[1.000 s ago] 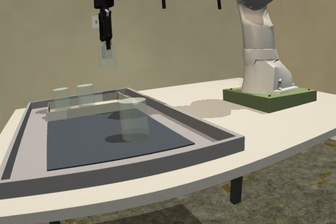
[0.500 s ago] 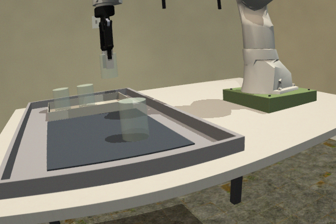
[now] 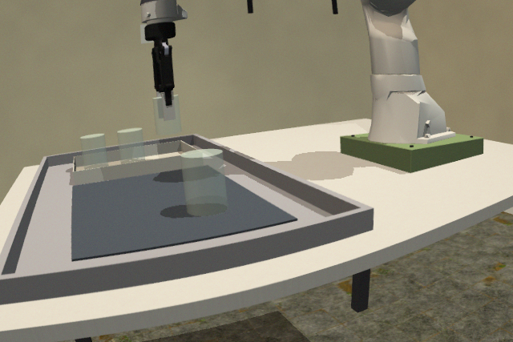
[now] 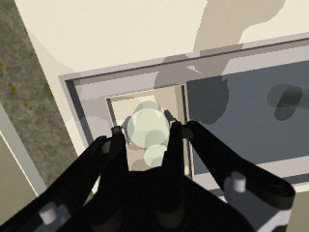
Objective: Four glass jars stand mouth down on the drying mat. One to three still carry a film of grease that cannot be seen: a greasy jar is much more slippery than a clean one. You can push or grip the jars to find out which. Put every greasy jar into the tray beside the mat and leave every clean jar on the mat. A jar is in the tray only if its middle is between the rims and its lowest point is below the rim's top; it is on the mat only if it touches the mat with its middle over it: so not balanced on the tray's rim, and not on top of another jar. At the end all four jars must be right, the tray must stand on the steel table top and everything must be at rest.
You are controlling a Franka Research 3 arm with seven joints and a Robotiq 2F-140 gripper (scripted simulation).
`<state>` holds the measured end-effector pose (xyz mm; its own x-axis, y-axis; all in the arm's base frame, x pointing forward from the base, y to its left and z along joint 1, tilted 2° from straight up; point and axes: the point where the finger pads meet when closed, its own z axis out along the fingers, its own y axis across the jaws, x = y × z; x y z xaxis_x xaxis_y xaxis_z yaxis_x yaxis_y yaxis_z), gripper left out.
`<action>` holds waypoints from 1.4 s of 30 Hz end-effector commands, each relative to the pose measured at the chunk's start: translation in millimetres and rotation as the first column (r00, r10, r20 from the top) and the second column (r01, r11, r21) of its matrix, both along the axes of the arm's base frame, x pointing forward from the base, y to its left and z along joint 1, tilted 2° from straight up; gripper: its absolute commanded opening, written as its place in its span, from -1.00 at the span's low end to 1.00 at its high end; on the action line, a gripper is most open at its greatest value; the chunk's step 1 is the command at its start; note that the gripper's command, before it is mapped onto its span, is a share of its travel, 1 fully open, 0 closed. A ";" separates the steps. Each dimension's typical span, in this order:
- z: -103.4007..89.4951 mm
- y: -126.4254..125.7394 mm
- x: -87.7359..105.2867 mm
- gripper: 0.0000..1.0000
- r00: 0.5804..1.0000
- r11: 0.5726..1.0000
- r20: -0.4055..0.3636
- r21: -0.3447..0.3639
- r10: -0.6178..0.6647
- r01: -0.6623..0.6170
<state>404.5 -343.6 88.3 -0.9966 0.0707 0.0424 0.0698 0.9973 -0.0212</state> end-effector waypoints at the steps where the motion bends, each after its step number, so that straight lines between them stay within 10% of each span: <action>1: -8.7 -2.7 2.5 -1.00 1.000 1.000 0.012 -0.005 0.005 -0.004; 42: -57.6 -3.8 1.0 -1.00 1.000 1.000 0.012 -0.005 0.005 -0.004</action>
